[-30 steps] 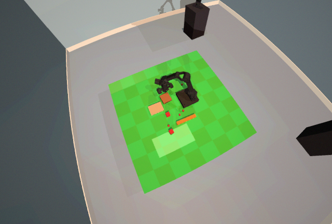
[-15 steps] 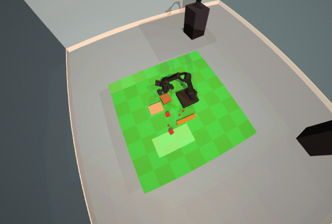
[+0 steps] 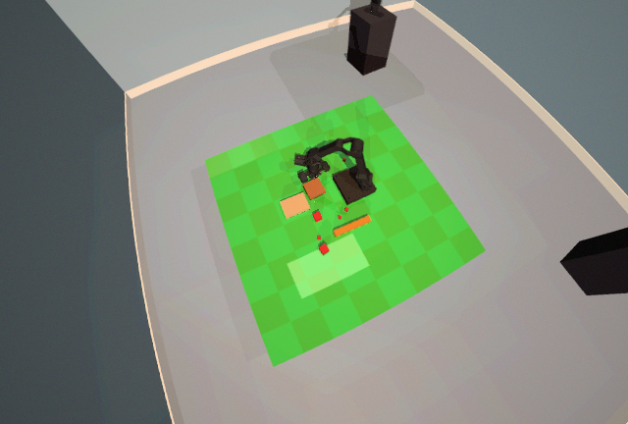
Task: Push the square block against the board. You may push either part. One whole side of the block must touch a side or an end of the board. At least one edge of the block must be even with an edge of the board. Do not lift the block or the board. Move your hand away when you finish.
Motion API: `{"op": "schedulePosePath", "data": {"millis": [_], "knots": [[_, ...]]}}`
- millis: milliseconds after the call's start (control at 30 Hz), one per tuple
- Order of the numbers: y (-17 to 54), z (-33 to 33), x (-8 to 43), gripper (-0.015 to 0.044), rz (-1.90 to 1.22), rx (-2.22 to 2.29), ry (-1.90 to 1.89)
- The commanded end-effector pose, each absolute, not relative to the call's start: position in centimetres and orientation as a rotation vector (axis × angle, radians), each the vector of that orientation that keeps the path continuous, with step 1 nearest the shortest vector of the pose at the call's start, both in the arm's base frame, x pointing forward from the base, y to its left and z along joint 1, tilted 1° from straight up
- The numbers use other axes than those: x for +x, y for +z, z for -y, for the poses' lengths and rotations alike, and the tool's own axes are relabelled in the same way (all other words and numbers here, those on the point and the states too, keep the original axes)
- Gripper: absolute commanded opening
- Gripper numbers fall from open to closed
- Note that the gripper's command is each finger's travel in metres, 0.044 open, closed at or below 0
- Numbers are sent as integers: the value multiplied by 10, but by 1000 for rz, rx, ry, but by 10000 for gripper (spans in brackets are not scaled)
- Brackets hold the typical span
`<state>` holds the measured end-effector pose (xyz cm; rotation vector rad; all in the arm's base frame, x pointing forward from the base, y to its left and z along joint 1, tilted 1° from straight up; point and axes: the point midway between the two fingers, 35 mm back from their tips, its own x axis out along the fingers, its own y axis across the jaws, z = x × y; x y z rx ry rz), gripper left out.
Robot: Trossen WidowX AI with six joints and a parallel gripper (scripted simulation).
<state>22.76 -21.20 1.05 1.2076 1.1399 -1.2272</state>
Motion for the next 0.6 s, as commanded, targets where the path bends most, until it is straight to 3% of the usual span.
{"op": "schedulePosePath", "data": {"millis": [0, 567], "knots": [[6, 201, 226, 0, -1160, 1214, -1224], [7, 204, 229, 0, -1160, 1214, -1224]]}}
